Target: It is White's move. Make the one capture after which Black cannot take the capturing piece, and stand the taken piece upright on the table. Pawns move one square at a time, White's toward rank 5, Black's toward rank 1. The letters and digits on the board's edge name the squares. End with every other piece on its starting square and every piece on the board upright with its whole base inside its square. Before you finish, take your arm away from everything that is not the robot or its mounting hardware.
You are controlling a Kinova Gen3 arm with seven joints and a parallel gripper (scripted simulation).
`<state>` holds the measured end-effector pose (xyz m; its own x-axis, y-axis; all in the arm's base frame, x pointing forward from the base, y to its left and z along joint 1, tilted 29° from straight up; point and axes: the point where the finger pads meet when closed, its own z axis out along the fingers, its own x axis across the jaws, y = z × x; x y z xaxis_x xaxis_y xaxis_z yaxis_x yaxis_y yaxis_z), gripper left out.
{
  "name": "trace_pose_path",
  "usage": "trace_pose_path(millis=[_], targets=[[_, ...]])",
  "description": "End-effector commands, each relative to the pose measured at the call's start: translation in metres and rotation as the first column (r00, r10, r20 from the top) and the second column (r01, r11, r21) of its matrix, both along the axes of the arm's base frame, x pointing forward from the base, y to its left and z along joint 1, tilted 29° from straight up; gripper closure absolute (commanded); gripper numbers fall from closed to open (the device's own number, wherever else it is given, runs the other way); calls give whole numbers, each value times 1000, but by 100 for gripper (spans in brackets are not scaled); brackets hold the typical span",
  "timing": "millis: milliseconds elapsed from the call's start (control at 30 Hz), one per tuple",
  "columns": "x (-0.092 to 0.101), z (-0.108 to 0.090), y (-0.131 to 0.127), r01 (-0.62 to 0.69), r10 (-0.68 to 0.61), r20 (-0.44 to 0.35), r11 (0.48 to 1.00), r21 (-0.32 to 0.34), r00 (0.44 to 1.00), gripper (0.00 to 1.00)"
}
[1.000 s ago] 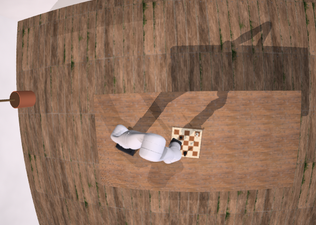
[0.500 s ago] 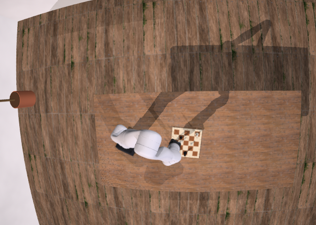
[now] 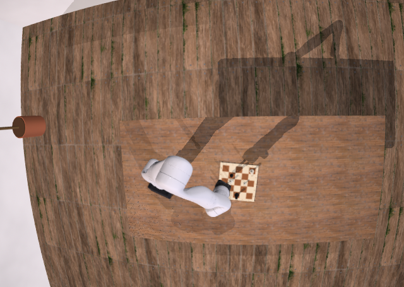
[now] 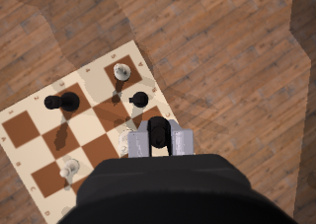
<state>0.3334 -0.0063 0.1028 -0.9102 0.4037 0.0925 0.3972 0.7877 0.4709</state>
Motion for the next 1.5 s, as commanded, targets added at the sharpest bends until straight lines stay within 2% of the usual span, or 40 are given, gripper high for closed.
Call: trace_pose_path(millis=[0,200,667,967,1167,1467], targets=[[4,10,-6,6,-5,18,1000,-8,1000,100],[3,17,-10,6,-5,18,1000,-8,1000,100],[3,18,-10,6,-6,17,1000,-8,1000,100],[19,25,0,31,-31,3,999,-7,1000,100],[50,42,26,82,-82,-24,997,-5,996,100],[94,75,84,170,-169,-69,985,5,983,100]])
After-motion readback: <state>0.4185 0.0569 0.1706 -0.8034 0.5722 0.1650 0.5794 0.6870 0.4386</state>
